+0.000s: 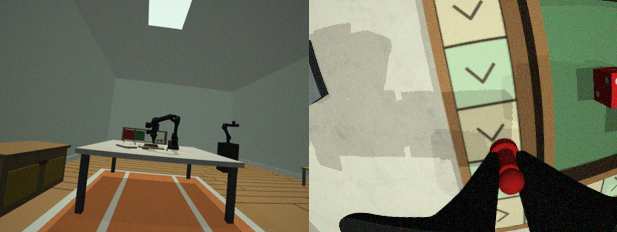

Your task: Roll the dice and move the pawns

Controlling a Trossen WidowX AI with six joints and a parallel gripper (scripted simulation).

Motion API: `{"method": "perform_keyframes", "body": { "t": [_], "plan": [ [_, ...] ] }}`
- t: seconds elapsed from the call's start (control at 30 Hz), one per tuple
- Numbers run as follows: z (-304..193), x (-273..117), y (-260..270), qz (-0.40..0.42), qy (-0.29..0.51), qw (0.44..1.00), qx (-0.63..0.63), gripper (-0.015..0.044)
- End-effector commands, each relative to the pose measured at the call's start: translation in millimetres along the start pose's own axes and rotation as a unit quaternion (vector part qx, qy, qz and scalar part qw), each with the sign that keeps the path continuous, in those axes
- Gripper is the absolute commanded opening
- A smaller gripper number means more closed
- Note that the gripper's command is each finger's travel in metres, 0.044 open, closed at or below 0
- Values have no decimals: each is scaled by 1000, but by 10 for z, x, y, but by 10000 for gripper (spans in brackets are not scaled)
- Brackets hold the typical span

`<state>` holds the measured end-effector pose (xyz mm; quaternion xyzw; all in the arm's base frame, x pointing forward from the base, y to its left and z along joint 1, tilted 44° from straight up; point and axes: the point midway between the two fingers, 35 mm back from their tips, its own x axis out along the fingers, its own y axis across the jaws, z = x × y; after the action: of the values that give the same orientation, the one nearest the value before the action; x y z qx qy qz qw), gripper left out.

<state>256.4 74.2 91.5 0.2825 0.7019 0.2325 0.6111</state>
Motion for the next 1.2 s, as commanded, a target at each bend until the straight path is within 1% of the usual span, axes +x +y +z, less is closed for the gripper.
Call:
{"method": "perform_keyframes", "body": {
  "t": [0.0,0.33,0.43,0.6,1.17],
  "plan": [
    [16,-239,-12,-4,-1,1000,-2,0],
    [-63,-774,-16,0,2,1000,-3,0],
    [-84,-851,-14,1,3,1000,-3,0],
    [-113,-822,-39,1,3,1000,-3,0],
    [-494,-460,-324,1,3,1000,-2,0]
  ]
}}
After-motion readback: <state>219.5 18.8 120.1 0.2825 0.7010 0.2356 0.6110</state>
